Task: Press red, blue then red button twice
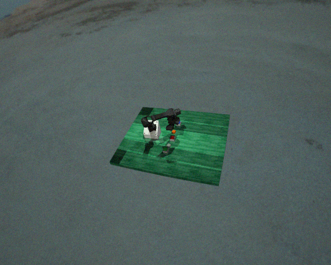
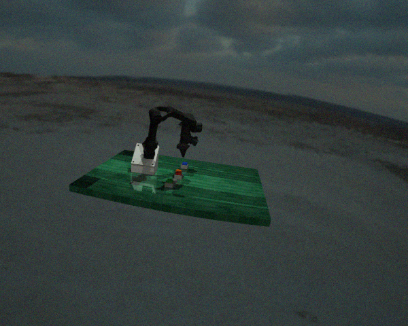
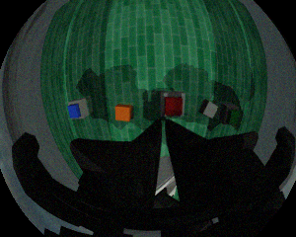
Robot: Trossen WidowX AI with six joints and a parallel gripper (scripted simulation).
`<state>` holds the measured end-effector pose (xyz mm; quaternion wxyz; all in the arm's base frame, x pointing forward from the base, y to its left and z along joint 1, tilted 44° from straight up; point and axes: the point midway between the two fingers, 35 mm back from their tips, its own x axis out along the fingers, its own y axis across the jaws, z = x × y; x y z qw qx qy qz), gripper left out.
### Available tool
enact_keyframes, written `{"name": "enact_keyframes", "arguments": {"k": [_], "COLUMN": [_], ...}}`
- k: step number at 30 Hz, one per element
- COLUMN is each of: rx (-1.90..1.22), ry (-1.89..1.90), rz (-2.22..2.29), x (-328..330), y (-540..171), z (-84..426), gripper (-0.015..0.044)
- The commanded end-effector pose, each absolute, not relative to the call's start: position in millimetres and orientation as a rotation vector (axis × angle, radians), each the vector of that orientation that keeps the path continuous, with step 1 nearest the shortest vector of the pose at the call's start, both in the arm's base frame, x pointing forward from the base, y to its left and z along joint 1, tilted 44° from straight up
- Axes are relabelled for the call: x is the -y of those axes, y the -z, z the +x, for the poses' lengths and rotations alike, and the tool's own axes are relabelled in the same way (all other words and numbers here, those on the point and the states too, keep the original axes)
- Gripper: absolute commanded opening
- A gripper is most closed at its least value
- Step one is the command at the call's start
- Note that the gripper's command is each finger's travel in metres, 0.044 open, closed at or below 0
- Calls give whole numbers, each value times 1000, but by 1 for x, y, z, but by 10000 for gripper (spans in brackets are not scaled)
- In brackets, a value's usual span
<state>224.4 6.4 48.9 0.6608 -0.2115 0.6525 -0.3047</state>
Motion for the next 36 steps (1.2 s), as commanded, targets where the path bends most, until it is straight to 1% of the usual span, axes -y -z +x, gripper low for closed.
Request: {"name": "enact_keyframes", "arguments": {"k": [1, 7, 11, 14, 22, 29, 36], "rx": [-1488, -1492, -1489, -1486, -1486, -1484, -1484], "ry": [670, 665, 682, 691, 693, 695, 694], "rz": [-465, -459, -474, -482, -483, -484, -485], "x": [-45, -104, -138, -152, -153, -112, -110], "y": [-19, 35, 76, 94, 99, 142, 145], "z": [240, 249, 243, 237, 236, 233, 233], "gripper": [20, 20, 20, 20, 20, 20, 20]}}
